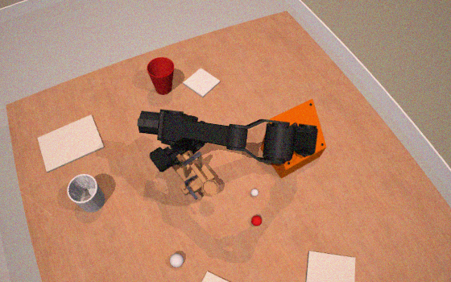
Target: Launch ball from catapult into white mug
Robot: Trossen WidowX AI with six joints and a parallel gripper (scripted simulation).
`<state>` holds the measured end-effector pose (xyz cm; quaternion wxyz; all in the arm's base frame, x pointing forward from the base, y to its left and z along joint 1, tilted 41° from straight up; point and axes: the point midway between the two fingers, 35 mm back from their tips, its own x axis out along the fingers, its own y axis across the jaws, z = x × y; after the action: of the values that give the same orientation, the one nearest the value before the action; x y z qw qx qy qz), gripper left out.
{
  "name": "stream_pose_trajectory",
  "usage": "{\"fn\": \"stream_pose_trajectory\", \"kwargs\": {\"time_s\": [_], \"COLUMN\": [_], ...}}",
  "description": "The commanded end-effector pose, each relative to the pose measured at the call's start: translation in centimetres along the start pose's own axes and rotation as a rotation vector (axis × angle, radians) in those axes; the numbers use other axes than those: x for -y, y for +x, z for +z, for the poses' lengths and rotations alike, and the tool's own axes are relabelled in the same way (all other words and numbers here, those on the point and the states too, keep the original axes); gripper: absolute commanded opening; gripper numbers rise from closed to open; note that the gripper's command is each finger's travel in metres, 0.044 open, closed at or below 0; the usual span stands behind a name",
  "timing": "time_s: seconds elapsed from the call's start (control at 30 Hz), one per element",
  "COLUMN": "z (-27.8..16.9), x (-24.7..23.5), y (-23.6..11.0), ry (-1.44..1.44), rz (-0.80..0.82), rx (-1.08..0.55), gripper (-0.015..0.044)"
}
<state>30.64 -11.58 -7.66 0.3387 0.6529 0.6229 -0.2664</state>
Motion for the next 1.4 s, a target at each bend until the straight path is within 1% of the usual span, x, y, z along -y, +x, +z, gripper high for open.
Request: {"fn": "stream_pose_trajectory", "kwargs": {"time_s": [0.0,0.33,1.23,1.37], "z": [0.3,0.3,0.3,0.2], "x": [-1.1,-1.6,-1.8,-1.7], "y": [-0.4,-0.2,4.2,4.1], "ry": [-0.122,-0.145,-0.145,-0.152], "rz": [0.016,0.016,0.017,0.004], "rx": [0.003,0.003,0.001,0.002], "gripper": [0.0000,0.0000,0.0000,0.0000]}}
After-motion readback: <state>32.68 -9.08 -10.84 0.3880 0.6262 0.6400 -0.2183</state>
